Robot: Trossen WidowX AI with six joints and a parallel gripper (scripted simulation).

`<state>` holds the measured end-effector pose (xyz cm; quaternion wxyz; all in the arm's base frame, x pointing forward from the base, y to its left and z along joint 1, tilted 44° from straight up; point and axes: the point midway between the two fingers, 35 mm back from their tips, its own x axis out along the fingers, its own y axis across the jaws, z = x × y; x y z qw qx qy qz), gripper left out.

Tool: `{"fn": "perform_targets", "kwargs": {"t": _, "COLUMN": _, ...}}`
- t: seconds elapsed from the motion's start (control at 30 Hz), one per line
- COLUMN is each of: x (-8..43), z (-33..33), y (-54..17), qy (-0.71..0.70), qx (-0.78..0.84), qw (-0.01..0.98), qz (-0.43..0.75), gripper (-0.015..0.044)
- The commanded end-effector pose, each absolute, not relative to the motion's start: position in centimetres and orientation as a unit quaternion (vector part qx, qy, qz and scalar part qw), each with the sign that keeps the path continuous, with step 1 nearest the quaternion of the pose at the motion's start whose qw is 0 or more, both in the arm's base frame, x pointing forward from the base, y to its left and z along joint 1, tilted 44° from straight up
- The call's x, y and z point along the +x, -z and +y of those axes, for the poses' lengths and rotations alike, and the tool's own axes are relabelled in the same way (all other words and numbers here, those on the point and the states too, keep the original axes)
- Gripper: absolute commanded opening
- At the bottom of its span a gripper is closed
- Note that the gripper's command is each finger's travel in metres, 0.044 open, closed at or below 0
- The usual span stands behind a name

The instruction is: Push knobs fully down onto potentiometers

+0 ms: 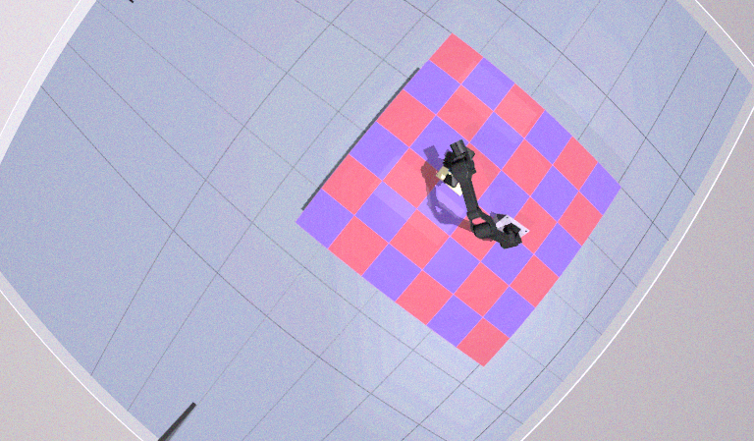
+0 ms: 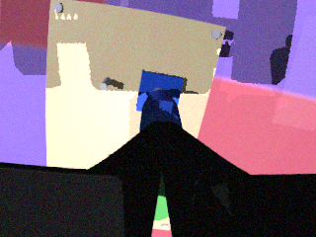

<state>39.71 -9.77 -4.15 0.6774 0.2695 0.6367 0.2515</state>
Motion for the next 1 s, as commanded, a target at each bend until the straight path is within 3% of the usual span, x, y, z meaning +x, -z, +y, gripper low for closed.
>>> {"fn": "perform_targets", "kwargs": {"t": 0.0, "x": 39.90, "z": -9.19, "y": 4.53, "qy": -0.255, "qx": 0.268, "qw": 0.676, "qz": 0.637, "gripper": 0.0000}}
{"fn": "perform_targets", "kwargs": {"t": 0.97, "x": 39.92, "z": -8.94, "y": 4.79, "qy": -0.255, "qx": 0.268, "qw": 0.676, "qz": 0.637, "gripper": 0.0000}}
